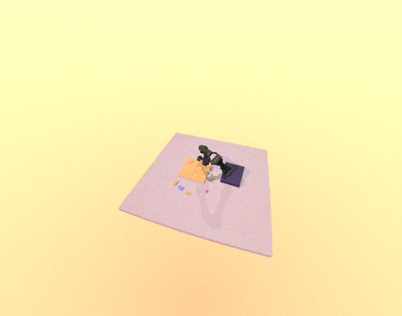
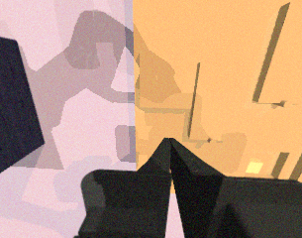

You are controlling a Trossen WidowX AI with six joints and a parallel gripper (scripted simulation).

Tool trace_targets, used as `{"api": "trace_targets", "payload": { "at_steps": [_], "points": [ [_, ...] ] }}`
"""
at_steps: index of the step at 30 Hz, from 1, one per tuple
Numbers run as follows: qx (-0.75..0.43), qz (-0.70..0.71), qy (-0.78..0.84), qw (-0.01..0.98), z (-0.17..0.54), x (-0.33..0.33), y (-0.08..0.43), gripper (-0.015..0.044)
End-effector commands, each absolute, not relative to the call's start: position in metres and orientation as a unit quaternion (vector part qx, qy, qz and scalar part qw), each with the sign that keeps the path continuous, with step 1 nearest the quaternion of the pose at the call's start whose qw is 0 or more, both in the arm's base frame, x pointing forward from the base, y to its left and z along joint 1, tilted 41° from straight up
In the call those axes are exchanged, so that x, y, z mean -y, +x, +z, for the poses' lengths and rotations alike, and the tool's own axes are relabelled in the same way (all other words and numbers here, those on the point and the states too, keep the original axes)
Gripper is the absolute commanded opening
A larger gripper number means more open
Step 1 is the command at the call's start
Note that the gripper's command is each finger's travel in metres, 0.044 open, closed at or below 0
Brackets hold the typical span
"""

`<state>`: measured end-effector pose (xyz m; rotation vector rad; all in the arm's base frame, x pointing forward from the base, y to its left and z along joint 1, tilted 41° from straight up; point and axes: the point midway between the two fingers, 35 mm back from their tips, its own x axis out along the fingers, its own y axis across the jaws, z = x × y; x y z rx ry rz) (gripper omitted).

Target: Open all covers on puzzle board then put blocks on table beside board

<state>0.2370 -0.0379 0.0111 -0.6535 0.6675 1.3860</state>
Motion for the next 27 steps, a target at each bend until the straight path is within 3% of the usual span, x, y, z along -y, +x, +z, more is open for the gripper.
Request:
{"api": "trace_targets", "payload": {
  "at_steps": [1, 27],
  "points": [
    [-0.295, 0.615, -0.295, 0.669, 0.0112, 0.0383, 0.2366, 0.0],
    [-0.295, 0.615, -0.296, 0.669, 0.0021, 0.0316, 0.2384, 0.0]
  ]
}}
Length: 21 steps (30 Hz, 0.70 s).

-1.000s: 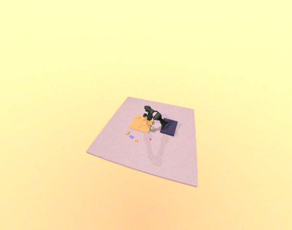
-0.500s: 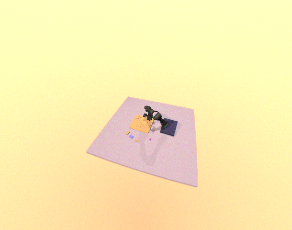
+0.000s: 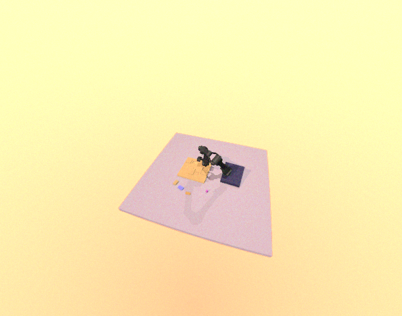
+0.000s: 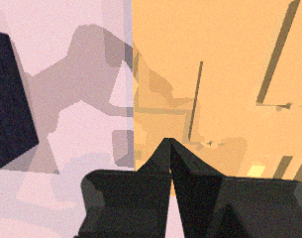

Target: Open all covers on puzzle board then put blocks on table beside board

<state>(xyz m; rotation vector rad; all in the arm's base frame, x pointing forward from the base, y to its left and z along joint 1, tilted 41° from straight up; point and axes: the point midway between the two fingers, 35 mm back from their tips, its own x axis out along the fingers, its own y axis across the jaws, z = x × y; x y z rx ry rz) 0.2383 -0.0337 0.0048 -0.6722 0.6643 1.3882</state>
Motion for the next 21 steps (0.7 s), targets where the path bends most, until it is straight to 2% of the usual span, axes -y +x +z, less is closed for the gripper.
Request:
{"api": "trace_targets", "payload": {
  "at_steps": [1, 21],
  "points": [
    [-0.295, 0.615, -0.296, 0.669, 0.001, 0.031, 0.239, 0.0],
    [-0.295, 0.615, -0.296, 0.669, -0.014, 0.018, 0.24, 0.0]
  ]
}}
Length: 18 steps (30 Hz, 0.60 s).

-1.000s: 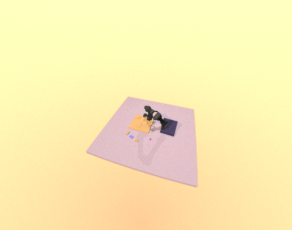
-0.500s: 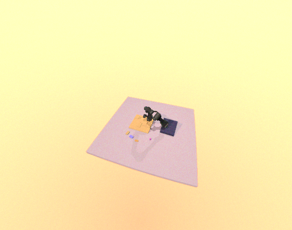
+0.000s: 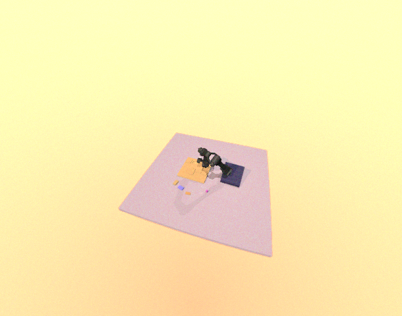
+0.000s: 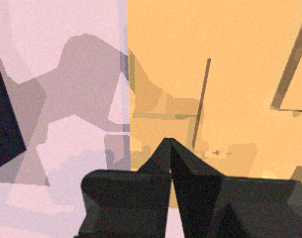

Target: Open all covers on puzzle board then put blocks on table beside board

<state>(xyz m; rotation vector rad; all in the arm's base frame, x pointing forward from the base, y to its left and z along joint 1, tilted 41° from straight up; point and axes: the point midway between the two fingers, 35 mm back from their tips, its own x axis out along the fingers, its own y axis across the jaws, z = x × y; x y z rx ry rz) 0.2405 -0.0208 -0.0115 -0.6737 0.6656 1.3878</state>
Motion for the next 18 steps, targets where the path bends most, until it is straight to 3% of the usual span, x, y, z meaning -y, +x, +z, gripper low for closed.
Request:
{"api": "trace_targets", "payload": {
  "at_steps": [1, 18],
  "points": [
    [-0.295, 0.615, -0.296, 0.669, -0.015, 0.018, 0.24, 0.0],
    [-0.294, 0.615, -0.295, 0.669, -0.027, 0.007, 0.241, 0.0]
  ]
}}
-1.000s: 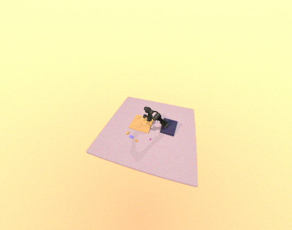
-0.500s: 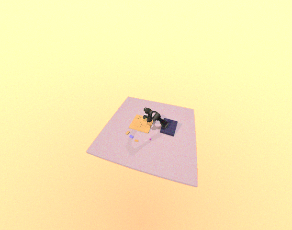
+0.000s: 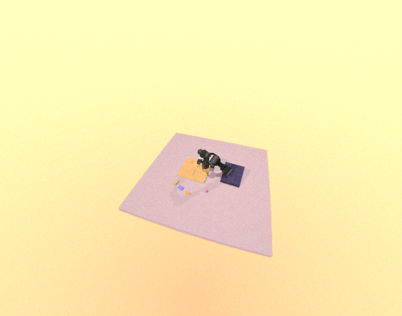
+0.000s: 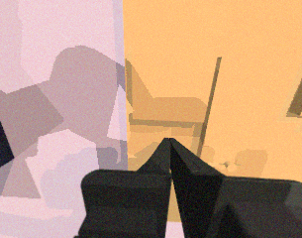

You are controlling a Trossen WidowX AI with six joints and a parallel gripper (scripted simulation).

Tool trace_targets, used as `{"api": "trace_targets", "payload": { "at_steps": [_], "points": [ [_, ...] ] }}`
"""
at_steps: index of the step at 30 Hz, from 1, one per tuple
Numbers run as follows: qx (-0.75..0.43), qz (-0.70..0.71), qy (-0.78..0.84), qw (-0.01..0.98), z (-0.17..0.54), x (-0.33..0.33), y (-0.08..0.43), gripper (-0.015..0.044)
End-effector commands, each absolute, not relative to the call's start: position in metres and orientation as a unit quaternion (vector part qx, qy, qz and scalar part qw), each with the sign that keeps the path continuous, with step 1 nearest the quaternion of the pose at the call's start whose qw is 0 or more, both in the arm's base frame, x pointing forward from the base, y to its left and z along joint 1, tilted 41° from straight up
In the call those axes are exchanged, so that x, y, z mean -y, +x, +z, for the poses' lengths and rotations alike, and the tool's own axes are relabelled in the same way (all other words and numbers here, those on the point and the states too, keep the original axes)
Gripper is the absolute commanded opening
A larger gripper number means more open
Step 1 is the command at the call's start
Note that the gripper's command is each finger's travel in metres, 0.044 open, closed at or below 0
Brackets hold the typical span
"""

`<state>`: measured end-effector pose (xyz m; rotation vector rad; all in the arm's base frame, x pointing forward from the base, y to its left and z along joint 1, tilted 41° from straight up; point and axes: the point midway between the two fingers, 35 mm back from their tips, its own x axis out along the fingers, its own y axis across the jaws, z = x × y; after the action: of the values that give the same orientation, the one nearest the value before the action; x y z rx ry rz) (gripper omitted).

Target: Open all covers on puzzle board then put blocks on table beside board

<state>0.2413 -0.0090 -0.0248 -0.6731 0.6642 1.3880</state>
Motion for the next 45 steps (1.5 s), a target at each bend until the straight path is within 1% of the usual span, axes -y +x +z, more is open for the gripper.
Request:
{"api": "trace_targets", "payload": {
  "at_steps": [1, 11, 45],
  "points": [
    [-0.294, 0.615, -0.295, 0.669, -0.028, 0.006, 0.241, 0.0],
    [-0.294, 0.615, -0.295, 0.669, -0.032, 0.0, 0.241, 0.0],
    [-0.296, 0.614, -0.297, 0.669, -0.011, -0.023, 0.246, 0.0]
  ]
}}
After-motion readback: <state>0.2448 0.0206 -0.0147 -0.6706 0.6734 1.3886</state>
